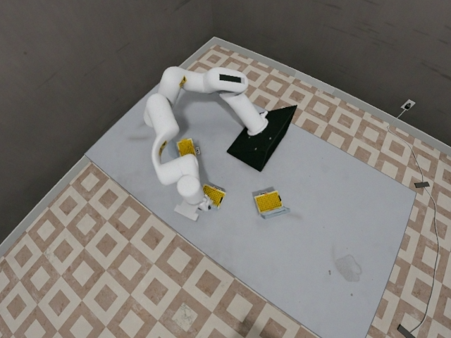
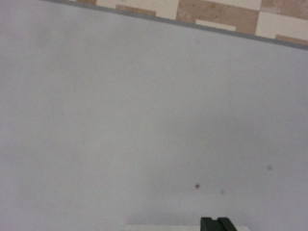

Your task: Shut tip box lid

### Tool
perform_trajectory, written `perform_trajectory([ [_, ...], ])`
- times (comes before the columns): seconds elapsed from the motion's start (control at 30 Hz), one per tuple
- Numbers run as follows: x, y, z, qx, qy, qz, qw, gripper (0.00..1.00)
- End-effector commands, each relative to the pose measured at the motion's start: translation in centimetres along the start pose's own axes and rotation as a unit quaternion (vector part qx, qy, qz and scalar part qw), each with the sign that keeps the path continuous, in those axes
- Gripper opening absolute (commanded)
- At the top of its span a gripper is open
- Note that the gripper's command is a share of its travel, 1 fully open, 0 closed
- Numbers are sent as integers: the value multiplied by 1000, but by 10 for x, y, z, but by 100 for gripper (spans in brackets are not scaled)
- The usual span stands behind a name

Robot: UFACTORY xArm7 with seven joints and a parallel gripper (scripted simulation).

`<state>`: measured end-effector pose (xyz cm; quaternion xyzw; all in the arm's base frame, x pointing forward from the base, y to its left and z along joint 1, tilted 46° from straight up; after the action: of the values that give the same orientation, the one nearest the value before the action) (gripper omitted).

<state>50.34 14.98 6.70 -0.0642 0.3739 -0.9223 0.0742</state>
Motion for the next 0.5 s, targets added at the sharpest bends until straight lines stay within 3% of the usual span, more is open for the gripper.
perform_trajectory([
  [0.0,5,-3,0,-1,0,3,1000,0],
  [0.47,21,-5,1,-1,0,3,1000,0],
])
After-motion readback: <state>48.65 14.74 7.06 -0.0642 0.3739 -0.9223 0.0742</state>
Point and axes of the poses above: the point where the finger pads meet when closed, its own y axis out along the fingers, its own z axis across the jaws, x = y × z, the point moved 7 cm from there along -y, back along the fingers, and after that the axes turned 4 degrees about y, right-handed, at the moved point
